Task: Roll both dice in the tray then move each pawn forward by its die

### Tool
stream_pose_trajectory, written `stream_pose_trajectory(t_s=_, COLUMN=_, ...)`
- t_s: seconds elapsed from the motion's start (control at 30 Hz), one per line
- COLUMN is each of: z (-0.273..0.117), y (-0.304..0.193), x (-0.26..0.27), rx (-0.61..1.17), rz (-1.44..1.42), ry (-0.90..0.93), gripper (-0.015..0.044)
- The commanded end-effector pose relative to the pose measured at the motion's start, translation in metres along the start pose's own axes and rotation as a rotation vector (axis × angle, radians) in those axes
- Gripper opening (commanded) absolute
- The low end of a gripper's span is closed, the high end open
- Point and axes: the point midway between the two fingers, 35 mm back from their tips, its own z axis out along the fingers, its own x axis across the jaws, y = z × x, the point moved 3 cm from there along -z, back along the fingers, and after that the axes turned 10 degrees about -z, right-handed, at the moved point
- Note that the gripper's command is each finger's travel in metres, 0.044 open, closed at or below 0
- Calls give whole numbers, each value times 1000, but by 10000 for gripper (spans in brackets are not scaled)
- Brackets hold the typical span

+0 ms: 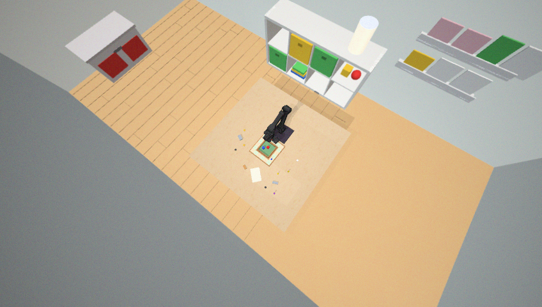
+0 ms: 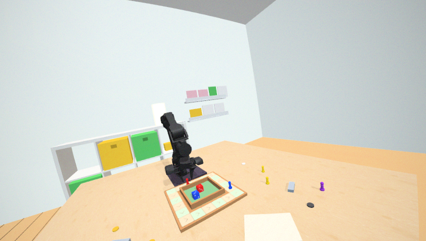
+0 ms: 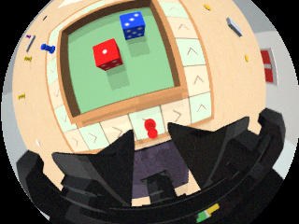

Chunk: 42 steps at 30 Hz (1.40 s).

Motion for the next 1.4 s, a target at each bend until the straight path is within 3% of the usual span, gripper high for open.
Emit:
stream_pose_trajectory(t_s=0.0, z=9, y=-2, x=0, rx=11, rz=-7, ry=-2, gripper=200)
stream_pose_trajectory(t_s=0.17, z=15, y=-2, x=0, rx=12, rz=-7, ry=-2, gripper=200)
stream_pose_trajectory(t_s=0.37, z=15, y=-2, x=0, rx=12, rz=-7, ry=-2, gripper=43)
stream_pose_trajectory(t_s=0.57, z=15, y=-2, x=0, rx=12, rz=-7, ry=-2, gripper=3)
stream_pose_trajectory(t_s=0.73, z=8, y=-1, x=-1, rx=11, rz=-7, ry=-2, gripper=0)
stream_pose_trajectory(t_s=1.37, z=-79, y=2, x=-4, rx=11, rz=-7, ry=-2, gripper=0)
